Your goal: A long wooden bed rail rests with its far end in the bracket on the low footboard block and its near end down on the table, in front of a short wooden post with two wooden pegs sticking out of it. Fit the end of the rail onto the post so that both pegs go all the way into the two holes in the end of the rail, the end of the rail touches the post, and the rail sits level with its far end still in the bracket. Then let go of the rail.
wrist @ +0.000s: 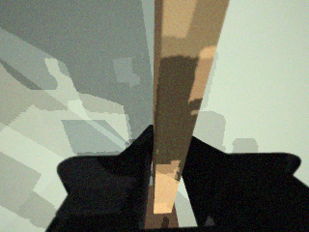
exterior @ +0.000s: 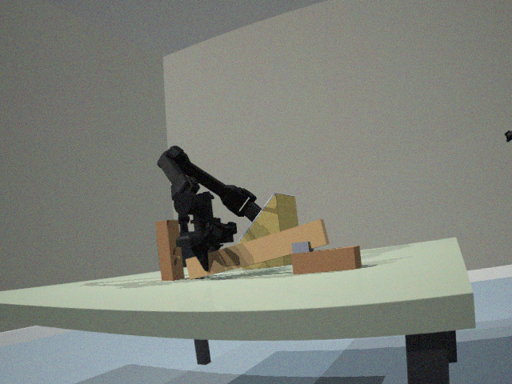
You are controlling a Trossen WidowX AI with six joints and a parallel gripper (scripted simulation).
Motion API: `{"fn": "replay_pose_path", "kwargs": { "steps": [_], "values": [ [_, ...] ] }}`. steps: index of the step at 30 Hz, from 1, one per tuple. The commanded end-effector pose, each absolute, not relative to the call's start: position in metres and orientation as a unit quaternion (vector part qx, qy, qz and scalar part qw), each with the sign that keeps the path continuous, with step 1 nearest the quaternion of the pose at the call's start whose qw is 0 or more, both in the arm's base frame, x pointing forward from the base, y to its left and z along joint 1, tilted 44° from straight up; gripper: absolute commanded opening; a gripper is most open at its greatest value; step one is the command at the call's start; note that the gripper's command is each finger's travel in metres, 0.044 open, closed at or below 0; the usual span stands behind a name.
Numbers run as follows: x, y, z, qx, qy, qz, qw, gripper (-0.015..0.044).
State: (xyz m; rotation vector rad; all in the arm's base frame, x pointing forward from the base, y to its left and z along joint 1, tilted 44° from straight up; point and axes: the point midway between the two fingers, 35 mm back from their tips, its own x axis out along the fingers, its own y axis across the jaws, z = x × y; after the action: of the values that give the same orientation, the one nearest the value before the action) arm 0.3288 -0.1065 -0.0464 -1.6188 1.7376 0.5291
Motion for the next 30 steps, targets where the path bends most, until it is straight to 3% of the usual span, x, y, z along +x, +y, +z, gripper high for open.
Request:
{"fn": "replay_pose_path", "kwargs": {
  "steps": [1,30],
  "values": [
    [0.3280,-0.1075,-0.0475,-0.624,0.671,0.204,0.344,0.0000],
    [0.3288,-0.1004,-0.0405,-0.624,0.671,0.204,0.344,0.0000]
  ]
}}
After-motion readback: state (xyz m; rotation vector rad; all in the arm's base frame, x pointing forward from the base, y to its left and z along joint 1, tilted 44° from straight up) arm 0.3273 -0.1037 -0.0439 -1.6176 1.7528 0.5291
